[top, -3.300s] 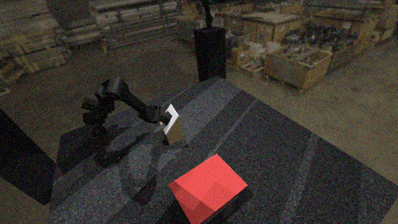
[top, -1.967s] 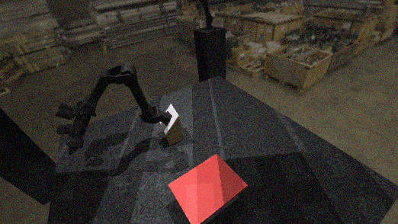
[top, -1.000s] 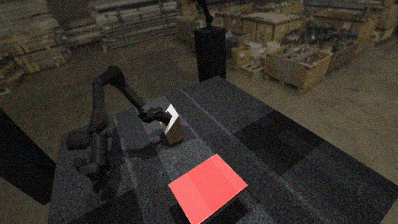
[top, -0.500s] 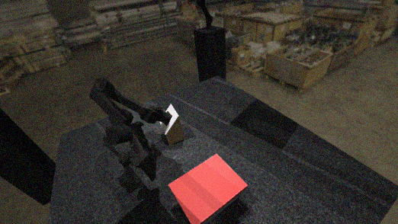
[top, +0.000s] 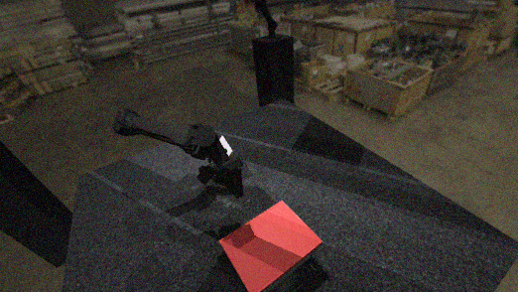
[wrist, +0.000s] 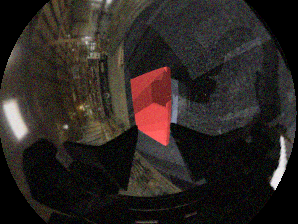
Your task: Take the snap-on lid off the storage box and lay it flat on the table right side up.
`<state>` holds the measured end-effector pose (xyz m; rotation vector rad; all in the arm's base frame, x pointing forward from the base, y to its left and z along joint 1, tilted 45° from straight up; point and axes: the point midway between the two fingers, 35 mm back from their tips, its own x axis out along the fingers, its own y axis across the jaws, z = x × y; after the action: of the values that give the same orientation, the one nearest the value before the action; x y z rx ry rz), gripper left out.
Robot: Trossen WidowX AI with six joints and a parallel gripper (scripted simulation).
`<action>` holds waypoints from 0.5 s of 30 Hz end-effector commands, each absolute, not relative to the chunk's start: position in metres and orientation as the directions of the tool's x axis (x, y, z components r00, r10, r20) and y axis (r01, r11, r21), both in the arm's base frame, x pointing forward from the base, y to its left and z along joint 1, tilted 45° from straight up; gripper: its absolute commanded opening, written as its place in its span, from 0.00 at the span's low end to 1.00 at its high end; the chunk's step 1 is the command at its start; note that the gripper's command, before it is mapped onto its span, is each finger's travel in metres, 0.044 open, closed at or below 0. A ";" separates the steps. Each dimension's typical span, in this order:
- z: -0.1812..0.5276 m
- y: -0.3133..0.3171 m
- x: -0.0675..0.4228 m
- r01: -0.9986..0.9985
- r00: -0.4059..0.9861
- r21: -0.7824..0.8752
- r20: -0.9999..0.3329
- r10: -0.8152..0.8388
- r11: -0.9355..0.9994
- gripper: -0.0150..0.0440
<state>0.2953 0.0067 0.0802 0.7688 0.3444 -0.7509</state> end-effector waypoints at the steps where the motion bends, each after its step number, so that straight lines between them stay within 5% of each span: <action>1: 0.075 0.015 0.289 0.716 0.697 0.493 -0.526 -0.487 0.493 0.65; 15: 0.036 -0.023 0.284 0.716 0.698 0.493 -0.524 -0.488 0.495 0.65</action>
<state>0.2904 -0.0089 0.0513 0.7643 0.3287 -0.7466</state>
